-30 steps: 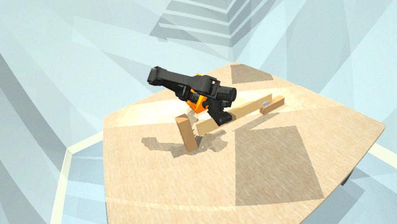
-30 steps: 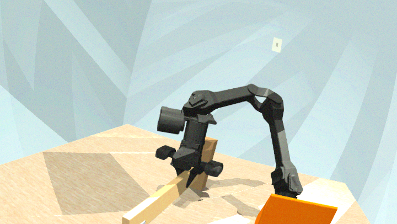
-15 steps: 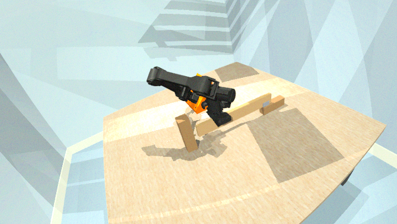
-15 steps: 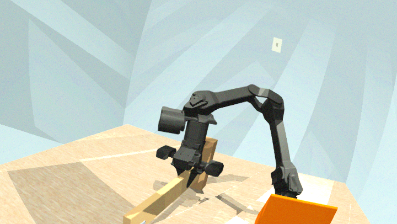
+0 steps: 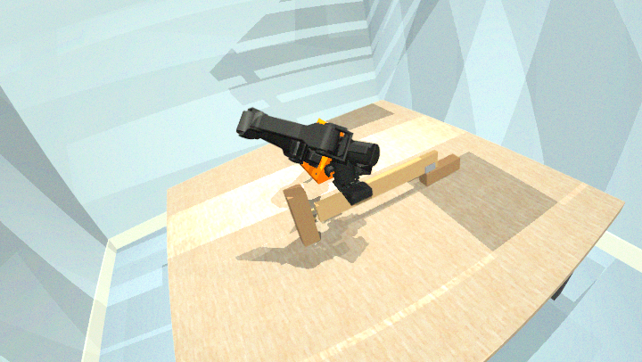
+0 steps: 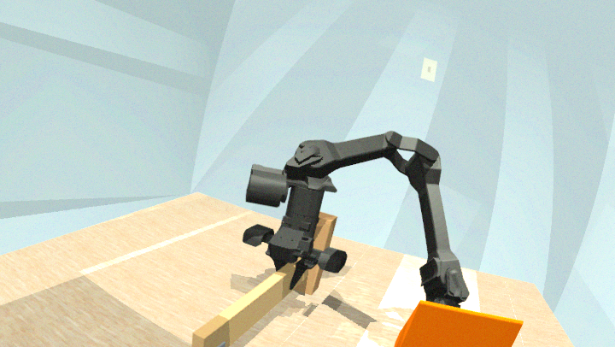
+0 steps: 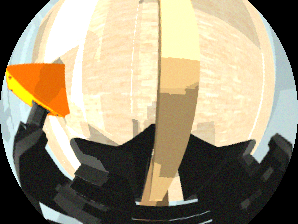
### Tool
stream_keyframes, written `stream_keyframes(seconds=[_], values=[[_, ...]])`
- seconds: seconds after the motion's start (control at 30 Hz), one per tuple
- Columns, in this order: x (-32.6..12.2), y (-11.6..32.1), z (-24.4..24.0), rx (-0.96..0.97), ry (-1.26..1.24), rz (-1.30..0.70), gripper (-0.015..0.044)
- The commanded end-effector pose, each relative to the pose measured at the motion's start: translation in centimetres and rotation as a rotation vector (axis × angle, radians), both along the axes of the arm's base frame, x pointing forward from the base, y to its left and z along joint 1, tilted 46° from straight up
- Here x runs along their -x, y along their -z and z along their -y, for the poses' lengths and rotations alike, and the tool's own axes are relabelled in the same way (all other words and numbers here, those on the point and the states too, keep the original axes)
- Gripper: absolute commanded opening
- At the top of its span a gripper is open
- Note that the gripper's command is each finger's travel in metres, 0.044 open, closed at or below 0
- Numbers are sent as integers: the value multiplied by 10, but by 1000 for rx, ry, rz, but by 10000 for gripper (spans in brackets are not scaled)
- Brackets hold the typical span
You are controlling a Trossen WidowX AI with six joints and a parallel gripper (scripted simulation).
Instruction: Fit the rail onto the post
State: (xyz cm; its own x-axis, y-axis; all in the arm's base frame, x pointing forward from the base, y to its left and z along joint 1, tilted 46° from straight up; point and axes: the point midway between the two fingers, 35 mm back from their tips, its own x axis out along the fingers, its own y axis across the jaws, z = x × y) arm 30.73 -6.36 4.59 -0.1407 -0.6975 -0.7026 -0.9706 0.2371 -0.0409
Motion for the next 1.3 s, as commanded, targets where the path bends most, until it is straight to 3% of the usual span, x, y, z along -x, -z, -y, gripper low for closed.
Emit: stream_keyframes(seconds=[0.0,1.27], values=[[0,-2,0,-2,-5,1,0],[2,-10,7,-1,-5,1,0]])
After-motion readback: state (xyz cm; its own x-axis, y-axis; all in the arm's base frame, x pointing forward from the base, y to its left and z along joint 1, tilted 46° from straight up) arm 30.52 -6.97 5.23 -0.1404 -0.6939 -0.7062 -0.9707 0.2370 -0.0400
